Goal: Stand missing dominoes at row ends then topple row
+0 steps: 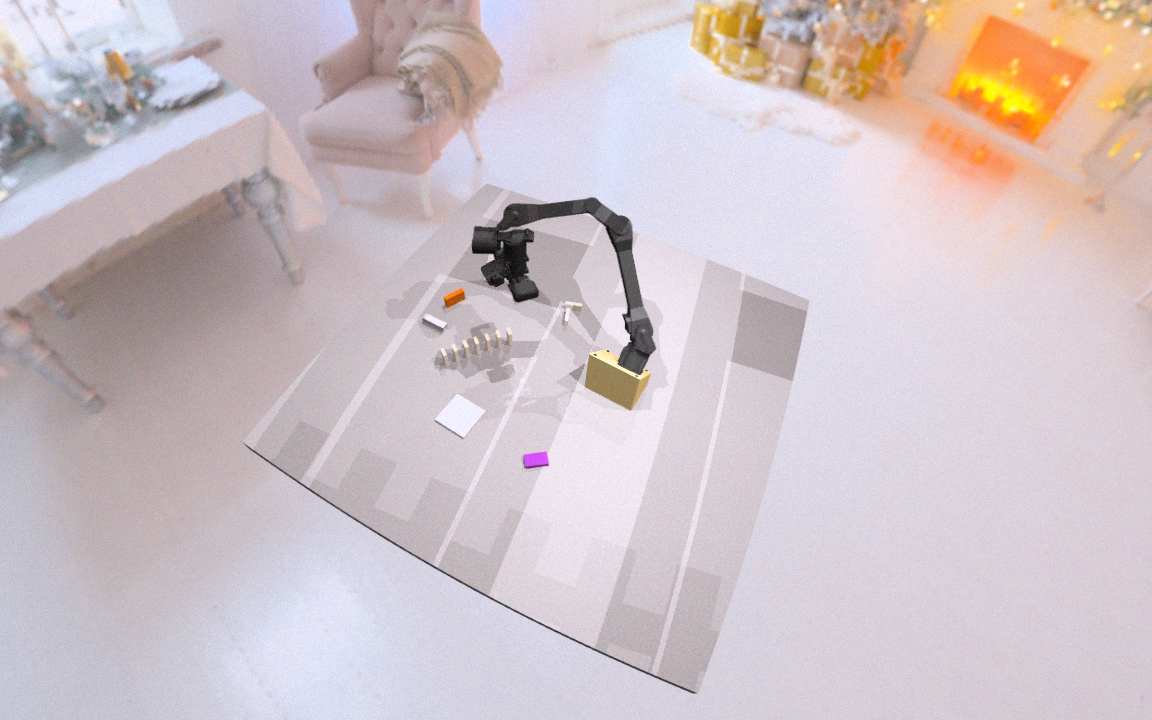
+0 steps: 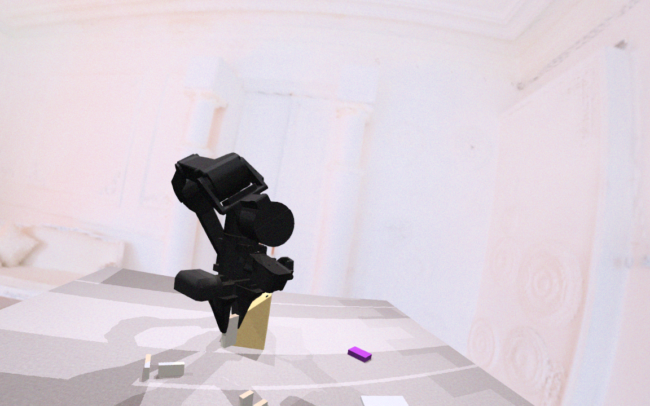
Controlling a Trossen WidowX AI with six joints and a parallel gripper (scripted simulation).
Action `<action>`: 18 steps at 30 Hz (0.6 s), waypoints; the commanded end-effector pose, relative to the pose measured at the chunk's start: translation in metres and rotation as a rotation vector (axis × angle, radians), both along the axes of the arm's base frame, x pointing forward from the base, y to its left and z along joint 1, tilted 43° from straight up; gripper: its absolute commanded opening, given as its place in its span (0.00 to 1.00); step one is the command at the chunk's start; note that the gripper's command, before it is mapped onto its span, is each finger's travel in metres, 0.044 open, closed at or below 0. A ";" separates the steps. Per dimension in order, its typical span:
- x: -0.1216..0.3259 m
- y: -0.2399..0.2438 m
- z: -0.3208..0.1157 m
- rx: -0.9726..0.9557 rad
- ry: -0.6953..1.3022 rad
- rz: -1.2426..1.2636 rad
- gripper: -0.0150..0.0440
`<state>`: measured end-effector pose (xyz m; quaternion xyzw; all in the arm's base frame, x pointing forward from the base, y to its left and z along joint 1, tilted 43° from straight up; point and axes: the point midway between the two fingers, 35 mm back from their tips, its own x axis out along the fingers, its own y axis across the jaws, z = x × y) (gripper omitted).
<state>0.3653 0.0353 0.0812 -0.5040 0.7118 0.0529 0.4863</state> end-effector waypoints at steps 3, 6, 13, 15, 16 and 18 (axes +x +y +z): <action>-0.020 0.009 -0.014 -0.004 -0.017 -0.035 0.44; -0.020 0.009 -0.014 -0.004 -0.017 -0.035 0.44; -0.016 -0.011 -0.038 -0.001 -0.018 -0.034 0.44; -0.015 -0.018 -0.047 -0.001 -0.018 -0.034 0.44; -0.015 -0.022 -0.051 -0.001 -0.018 -0.034 0.44; -0.015 -0.029 -0.059 -0.001 -0.018 -0.034 0.44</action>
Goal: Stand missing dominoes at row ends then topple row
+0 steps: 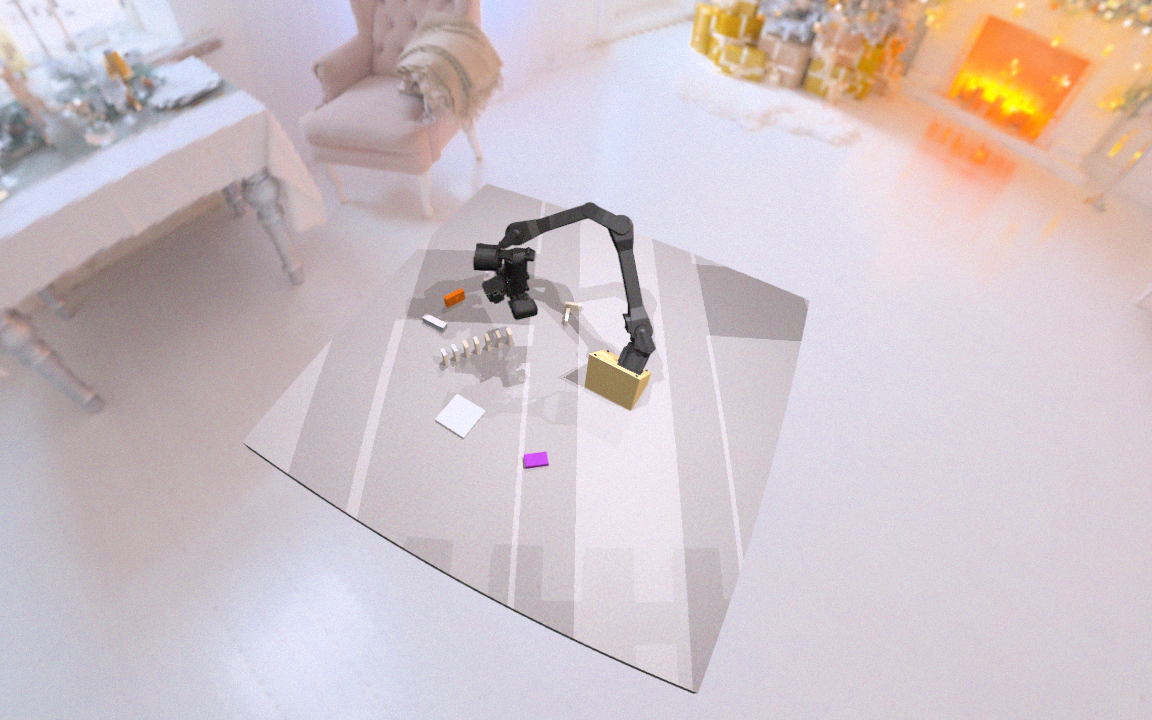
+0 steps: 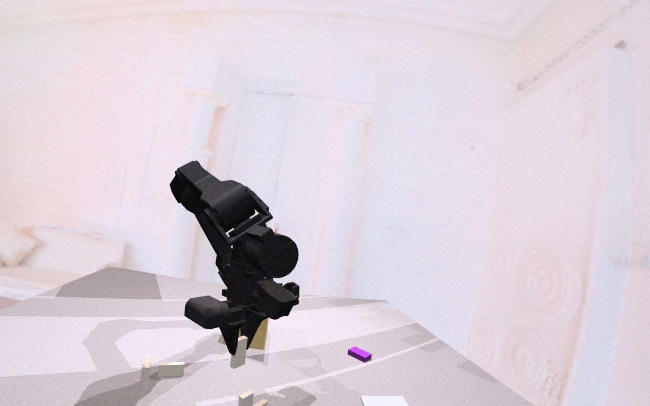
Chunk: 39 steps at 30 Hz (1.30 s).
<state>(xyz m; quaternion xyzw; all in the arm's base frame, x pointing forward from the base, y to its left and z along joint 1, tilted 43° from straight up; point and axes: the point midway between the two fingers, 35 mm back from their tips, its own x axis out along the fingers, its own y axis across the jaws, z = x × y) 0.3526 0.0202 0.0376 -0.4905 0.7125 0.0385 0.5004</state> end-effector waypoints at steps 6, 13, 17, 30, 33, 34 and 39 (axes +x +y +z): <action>-0.004 -0.036 -0.039 -0.010 0.014 0.001 0.44; -0.010 -0.062 -0.064 -0.016 0.014 0.000 0.44; -0.011 -0.065 -0.067 -0.017 0.015 0.000 0.44; -0.011 -0.065 -0.067 -0.017 0.015 0.000 0.57; -0.011 -0.065 -0.067 -0.017 0.015 0.000 0.70; -0.011 -0.065 -0.067 -0.017 0.015 0.000 0.75; -0.011 -0.065 -0.067 -0.017 0.015 0.000 0.97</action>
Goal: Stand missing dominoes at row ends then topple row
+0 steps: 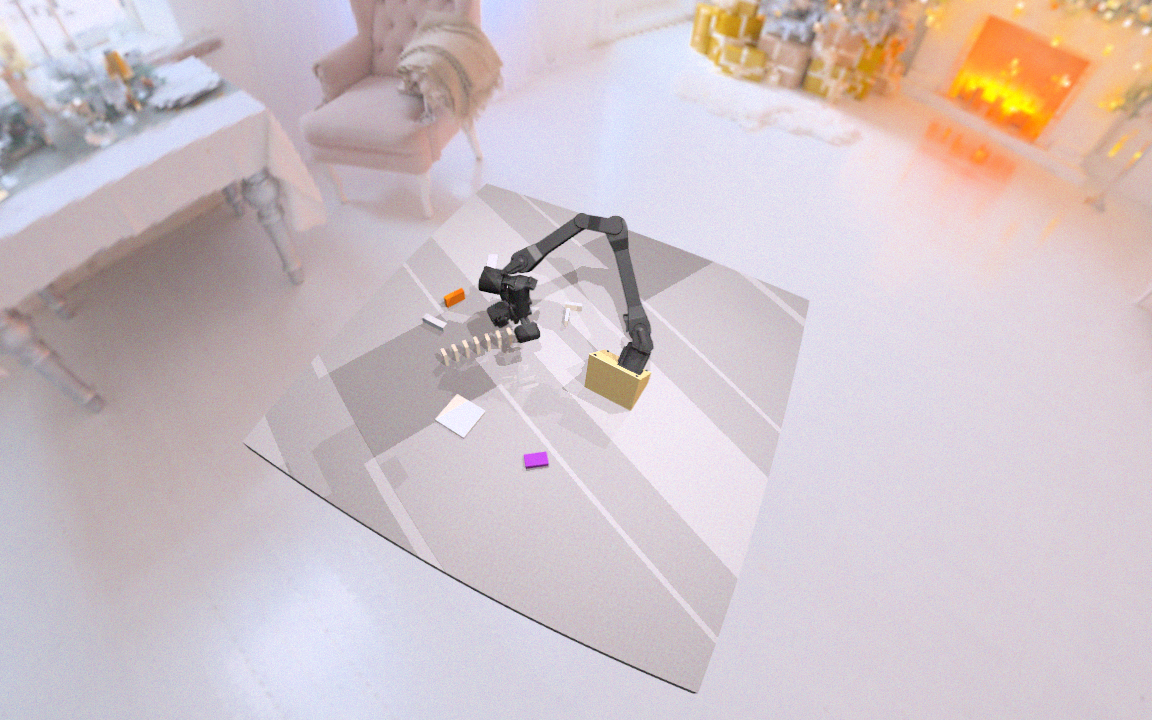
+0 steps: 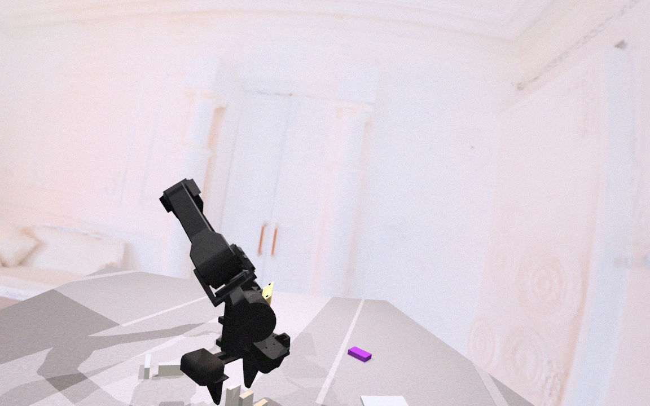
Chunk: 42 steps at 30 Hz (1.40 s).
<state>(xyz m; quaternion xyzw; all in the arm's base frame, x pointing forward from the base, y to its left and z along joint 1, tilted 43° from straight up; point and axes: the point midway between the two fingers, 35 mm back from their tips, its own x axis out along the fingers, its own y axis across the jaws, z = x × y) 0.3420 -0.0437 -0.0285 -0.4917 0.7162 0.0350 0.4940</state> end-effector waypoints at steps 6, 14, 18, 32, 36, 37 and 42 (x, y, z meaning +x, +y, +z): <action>0.004 0.015 0.015 0.001 0.004 0.005 1.00; 0.004 0.087 0.094 0.006 0.001 0.000 1.00; 0.004 0.088 0.095 0.006 0.001 0.000 1.00; -0.050 -0.007 0.117 0.028 0.476 0.531 1.00; -0.072 -0.029 0.119 0.028 0.614 0.677 1.00; -0.076 -0.033 0.119 0.028 0.641 0.704 1.00; -0.091 -0.046 0.118 0.027 0.732 0.797 1.00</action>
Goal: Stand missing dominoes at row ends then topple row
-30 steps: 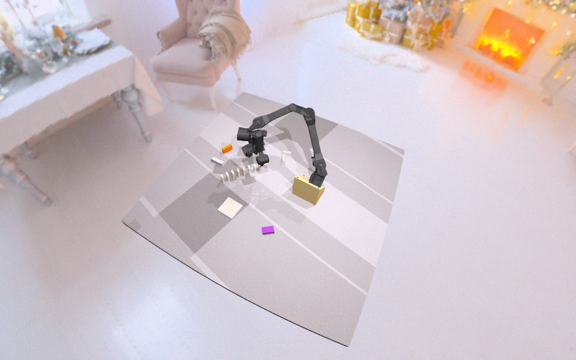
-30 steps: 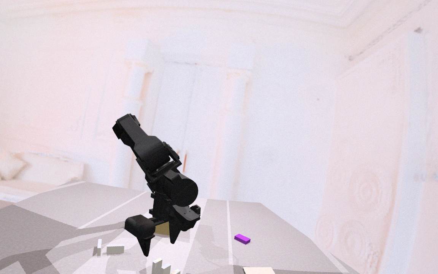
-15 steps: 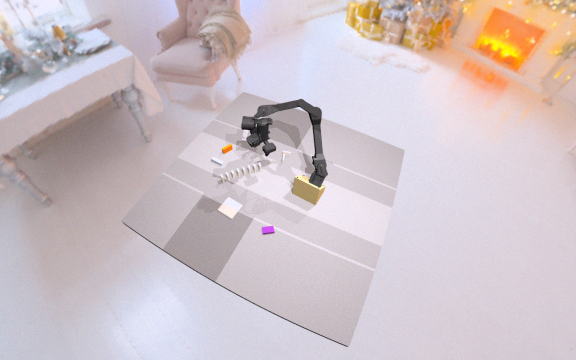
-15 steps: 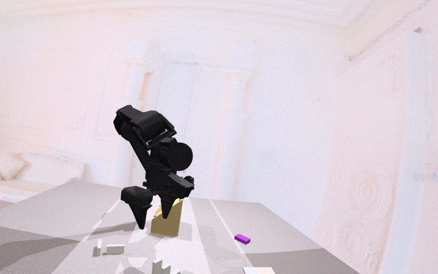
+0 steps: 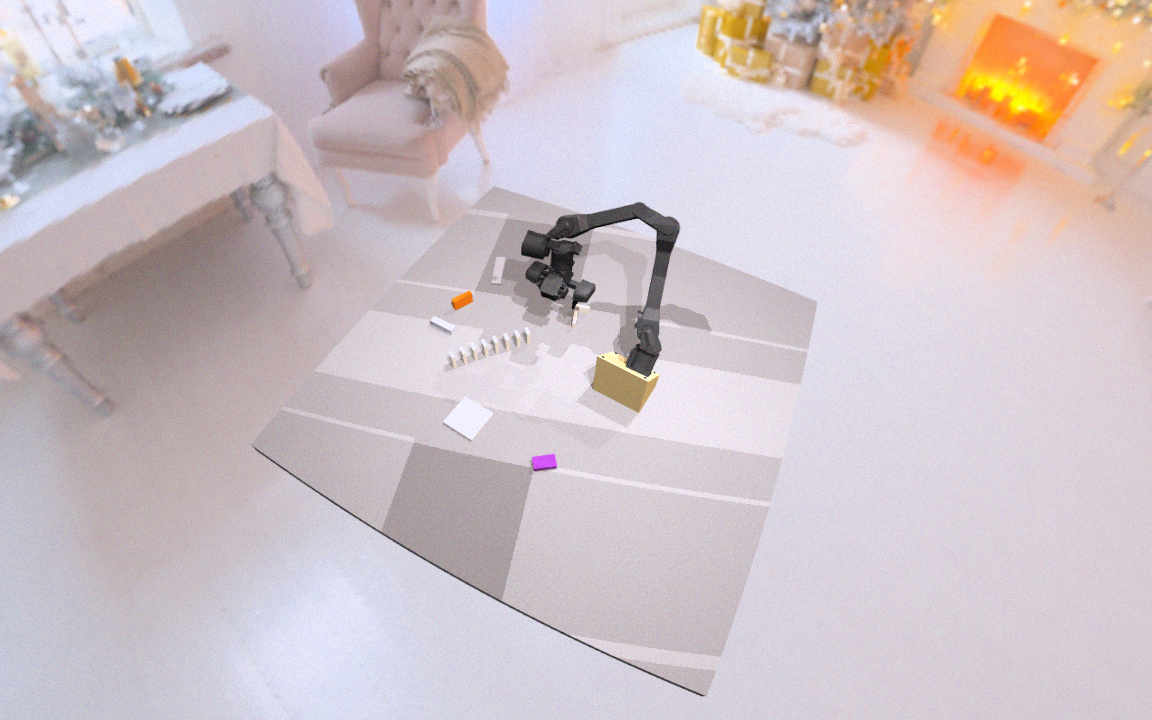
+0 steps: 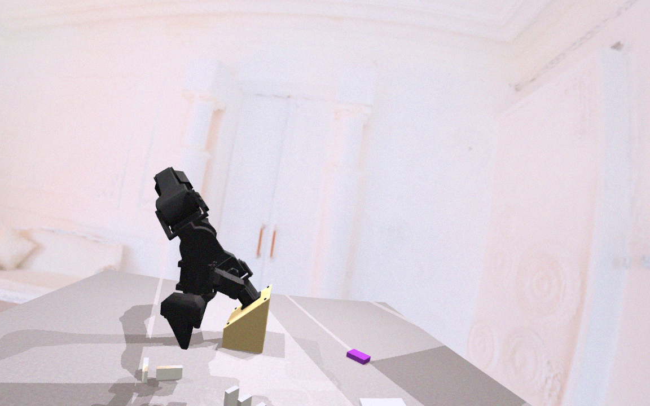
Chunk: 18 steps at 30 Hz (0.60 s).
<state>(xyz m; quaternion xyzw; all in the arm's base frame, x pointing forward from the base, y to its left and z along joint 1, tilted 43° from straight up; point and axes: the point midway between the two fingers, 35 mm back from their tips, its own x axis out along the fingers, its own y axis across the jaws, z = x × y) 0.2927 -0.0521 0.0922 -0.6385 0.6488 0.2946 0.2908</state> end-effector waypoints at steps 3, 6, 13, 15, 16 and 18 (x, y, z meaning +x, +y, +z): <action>-0.042 -0.037 -0.002 -0.016 0.244 0.244 1.00; -0.042 -0.037 -0.002 -0.016 0.244 0.244 1.00; -0.042 -0.038 -0.003 -0.015 0.243 0.243 1.00; -0.042 -0.045 -0.011 -0.013 0.240 0.237 1.00; -0.042 -0.050 -0.017 -0.012 0.239 0.234 1.00; -0.042 -0.060 -0.028 -0.012 0.238 0.232 1.00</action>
